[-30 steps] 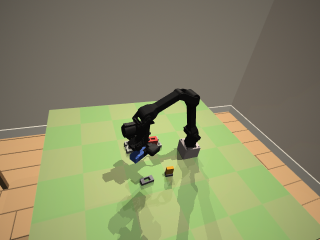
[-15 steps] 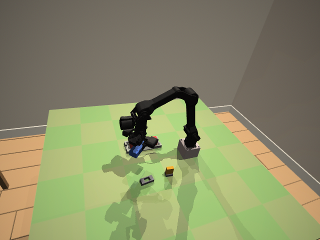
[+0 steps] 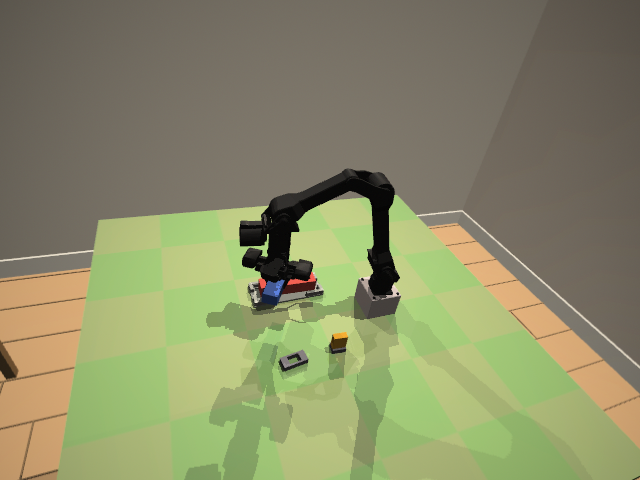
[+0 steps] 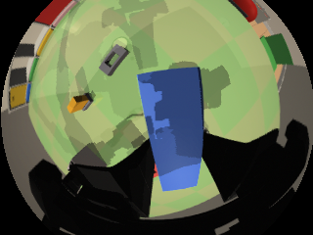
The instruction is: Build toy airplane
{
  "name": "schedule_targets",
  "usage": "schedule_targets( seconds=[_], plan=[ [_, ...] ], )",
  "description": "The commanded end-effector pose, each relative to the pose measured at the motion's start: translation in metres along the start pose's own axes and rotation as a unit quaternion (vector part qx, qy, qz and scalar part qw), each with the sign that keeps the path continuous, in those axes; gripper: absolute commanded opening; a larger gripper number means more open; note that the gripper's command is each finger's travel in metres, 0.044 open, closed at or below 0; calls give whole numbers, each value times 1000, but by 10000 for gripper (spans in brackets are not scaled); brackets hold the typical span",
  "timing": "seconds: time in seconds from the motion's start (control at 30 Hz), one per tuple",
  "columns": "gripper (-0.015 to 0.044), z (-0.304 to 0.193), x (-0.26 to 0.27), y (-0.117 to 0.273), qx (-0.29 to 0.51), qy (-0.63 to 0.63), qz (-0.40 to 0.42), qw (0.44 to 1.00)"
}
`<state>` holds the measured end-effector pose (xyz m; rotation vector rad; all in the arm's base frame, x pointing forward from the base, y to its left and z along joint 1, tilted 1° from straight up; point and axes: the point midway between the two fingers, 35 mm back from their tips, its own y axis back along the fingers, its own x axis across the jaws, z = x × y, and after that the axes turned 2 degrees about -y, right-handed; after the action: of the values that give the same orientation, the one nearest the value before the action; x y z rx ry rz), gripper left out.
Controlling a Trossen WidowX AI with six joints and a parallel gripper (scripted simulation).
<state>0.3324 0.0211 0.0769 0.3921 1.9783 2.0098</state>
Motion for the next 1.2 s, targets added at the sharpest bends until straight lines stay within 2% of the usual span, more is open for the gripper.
schedule_targets(
  seconds=[0.0,0.97,1.17],
  plan=[
    [0,-15,-4,-3,2,37,0,999],
    [0,-102,-19,-18,5,260,1,966],
    [157,-102,-19,-18,5,260,1,966]
  ],
)
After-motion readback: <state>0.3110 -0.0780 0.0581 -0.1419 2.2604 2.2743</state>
